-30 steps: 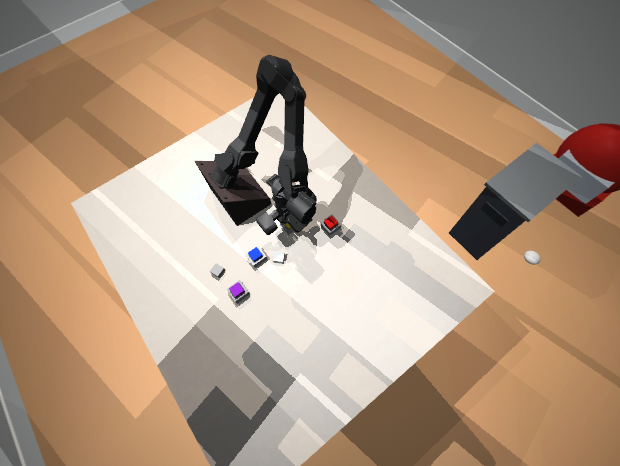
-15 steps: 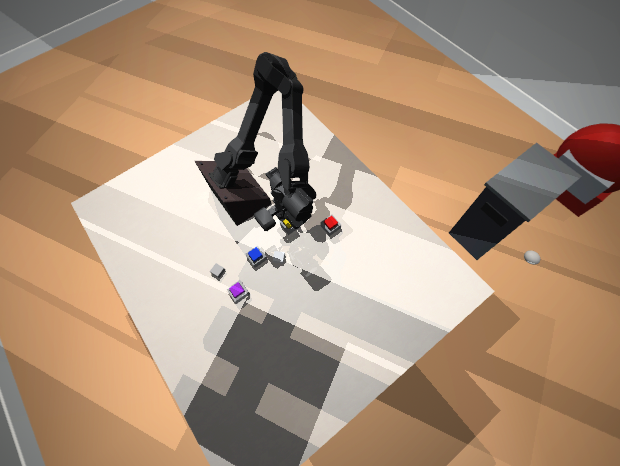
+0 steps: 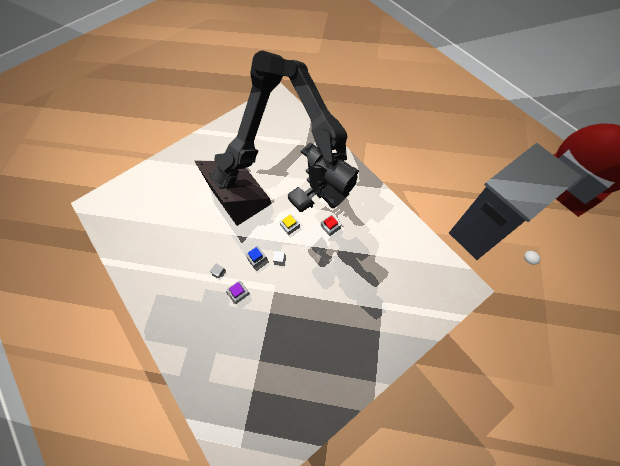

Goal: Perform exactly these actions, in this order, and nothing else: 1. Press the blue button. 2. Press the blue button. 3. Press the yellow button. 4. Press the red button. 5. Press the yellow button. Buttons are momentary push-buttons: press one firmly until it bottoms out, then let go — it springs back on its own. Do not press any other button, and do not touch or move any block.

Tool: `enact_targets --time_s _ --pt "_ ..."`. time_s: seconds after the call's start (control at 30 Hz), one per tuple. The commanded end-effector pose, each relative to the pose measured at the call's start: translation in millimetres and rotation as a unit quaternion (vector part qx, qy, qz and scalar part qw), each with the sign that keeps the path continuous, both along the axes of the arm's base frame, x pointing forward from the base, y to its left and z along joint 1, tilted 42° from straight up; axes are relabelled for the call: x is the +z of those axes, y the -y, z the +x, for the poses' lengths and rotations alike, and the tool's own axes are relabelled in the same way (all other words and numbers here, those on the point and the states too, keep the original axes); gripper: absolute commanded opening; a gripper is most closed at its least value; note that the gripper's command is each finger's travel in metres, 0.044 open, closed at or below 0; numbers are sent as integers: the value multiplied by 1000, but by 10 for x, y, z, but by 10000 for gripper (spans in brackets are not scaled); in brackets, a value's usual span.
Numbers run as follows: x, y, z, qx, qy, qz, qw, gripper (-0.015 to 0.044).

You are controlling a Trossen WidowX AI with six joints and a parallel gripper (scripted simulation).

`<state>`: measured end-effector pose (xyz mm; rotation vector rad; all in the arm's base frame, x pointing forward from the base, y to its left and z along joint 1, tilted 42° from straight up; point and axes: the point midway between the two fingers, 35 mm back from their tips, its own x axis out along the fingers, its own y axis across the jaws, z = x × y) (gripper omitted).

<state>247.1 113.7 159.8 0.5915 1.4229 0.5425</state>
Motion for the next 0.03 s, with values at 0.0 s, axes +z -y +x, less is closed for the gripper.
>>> enact_targets --time_s 0.0 --pt "41 -12 -17 -3 -10 -2 1000 400"
